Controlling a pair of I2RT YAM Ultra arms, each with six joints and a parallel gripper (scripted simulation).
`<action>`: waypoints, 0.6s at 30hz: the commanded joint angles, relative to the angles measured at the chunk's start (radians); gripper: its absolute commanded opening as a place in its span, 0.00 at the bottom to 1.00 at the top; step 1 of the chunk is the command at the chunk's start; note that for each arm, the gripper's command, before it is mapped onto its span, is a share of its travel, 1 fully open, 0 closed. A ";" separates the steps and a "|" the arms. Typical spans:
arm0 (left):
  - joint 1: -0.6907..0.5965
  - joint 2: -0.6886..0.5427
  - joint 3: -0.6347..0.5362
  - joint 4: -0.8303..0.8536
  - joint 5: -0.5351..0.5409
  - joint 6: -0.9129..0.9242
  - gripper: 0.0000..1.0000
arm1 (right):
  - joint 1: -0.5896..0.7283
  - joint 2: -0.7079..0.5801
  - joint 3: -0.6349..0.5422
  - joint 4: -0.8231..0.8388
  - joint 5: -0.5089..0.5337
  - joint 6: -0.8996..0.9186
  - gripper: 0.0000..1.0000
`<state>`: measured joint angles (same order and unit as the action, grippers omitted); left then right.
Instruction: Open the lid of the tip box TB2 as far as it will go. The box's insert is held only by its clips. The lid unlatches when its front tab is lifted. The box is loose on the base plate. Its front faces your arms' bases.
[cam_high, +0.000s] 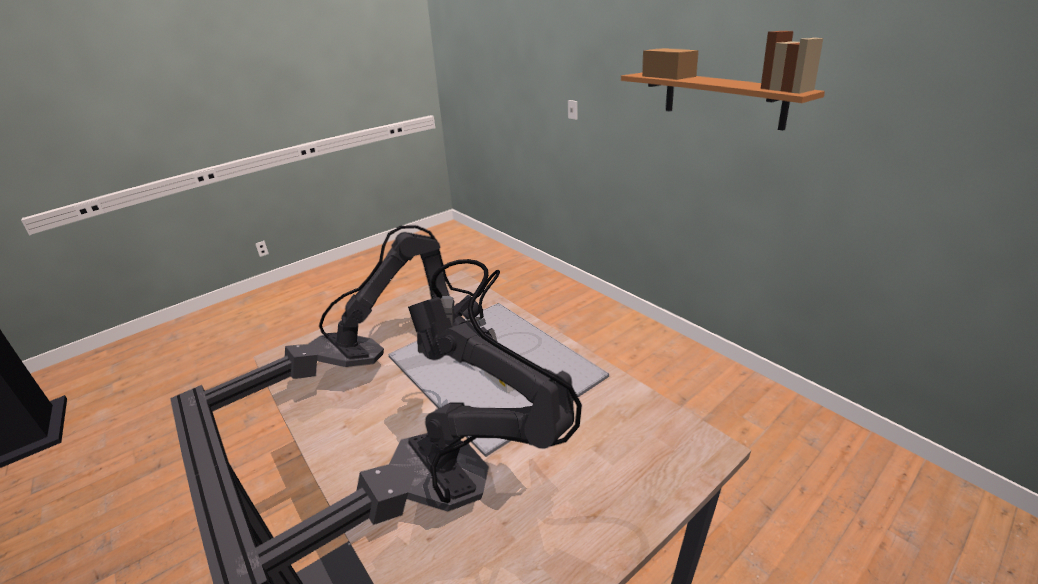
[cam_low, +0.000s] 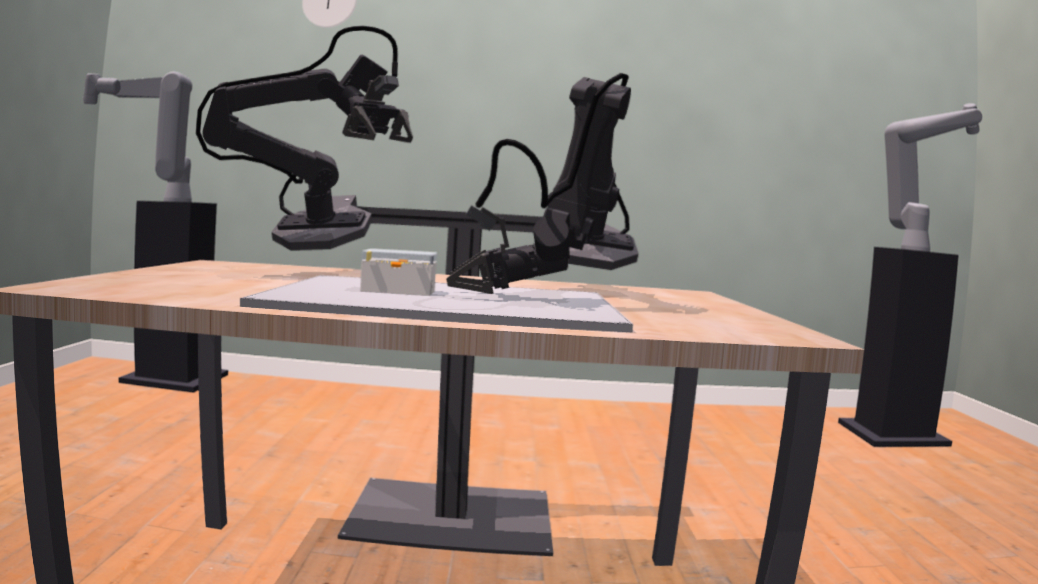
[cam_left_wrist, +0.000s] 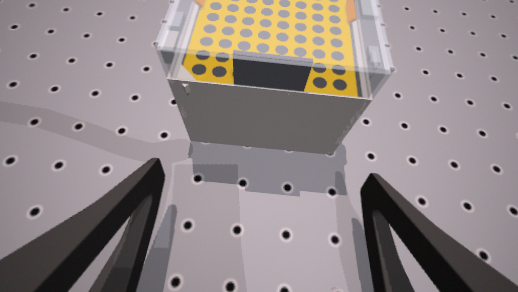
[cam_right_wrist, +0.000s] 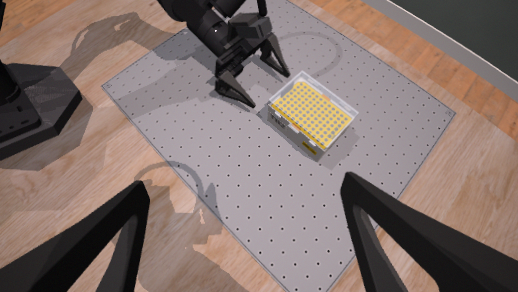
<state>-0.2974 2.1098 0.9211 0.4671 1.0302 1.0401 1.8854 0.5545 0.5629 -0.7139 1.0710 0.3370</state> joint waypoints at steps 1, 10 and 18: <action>-0.017 -0.010 0.027 -0.023 0.024 0.014 1.00 | 0.005 0.006 0.027 -0.010 0.011 0.000 1.00; -0.053 -0.001 0.052 0.013 -0.005 -0.036 1.00 | 0.005 0.006 0.027 -0.010 0.011 0.000 1.00; -0.074 0.021 0.065 0.041 -0.019 -0.060 1.00 | 0.005 0.006 0.027 -0.010 0.011 0.000 1.00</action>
<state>-0.3492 2.1216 0.9558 0.4789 1.0065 1.0012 1.8854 0.5545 0.5629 -0.7139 1.0710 0.3370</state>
